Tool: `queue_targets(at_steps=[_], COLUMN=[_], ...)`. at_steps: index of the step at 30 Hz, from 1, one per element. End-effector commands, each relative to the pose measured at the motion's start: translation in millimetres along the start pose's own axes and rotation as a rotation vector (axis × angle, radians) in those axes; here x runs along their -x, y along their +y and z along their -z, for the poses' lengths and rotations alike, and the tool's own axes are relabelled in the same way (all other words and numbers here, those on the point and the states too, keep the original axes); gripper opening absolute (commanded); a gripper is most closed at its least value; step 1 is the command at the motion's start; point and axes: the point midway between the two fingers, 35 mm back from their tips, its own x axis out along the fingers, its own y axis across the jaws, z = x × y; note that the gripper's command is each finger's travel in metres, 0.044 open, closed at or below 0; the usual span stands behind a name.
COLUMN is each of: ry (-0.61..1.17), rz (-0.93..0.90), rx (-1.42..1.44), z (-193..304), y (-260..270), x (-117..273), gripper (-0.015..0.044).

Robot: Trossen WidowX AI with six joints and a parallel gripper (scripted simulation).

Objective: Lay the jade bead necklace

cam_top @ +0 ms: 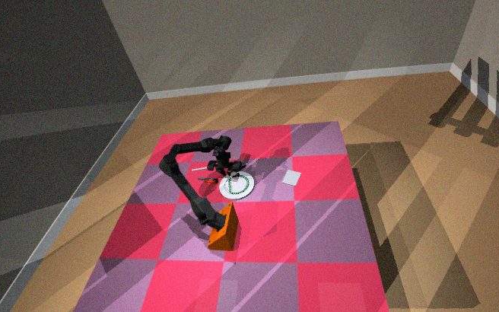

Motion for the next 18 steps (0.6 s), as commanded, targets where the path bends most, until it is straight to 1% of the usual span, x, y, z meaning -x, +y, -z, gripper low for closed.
queue_targets(at_steps=[1,18], ry=[0.000,0.005], rz=[0.000,-0.004], rx=[0.000,-0.006], z=[0.0,1.2], y=[0.0,0.2], x=[0.0,-22.8], gripper=[0.0120,0.0120])
